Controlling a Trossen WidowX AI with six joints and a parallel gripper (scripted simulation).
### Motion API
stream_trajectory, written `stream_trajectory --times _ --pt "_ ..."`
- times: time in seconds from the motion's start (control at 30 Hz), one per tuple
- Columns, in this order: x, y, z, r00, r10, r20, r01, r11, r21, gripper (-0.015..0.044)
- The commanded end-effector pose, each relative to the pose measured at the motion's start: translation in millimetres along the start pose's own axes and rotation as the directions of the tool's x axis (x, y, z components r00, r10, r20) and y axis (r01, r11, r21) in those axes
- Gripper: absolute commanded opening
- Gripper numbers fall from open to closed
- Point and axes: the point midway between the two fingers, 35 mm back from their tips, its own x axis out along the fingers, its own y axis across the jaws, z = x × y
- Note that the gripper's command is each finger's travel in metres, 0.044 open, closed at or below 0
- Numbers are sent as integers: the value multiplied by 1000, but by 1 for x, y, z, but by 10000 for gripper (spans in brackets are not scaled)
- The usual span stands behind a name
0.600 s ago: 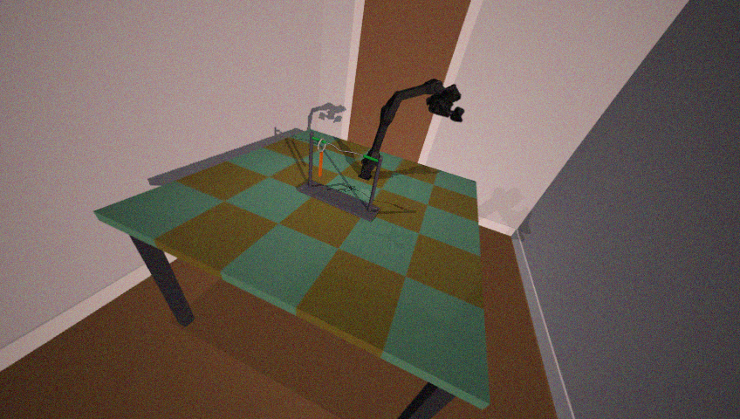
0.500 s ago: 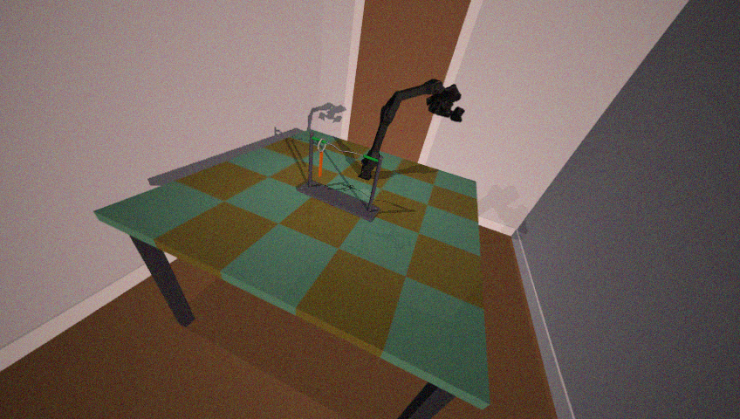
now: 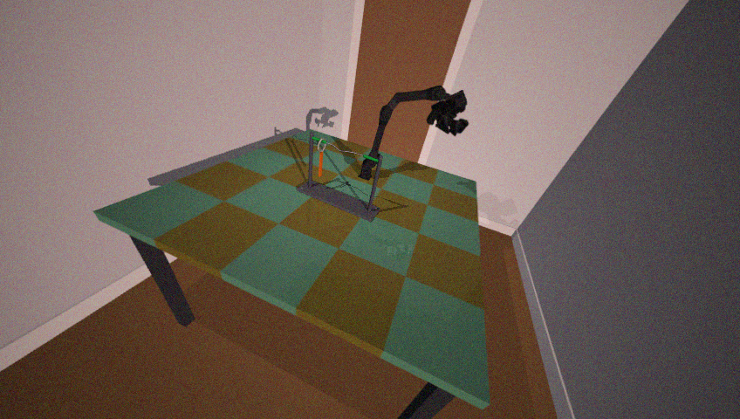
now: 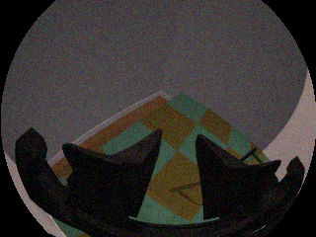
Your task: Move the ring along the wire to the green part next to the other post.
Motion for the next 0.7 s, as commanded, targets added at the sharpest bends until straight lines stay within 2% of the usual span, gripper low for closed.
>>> stream_trajectory --times 0.0,0.37,0.67 --pt "24 -18 0 999 -34 -42 35 999 34 160" --pt "95 -85 -2 979 -131 -155 156 975 161 160" --pt "139 -152 -7 958 -190 -214 244 932 268 160"
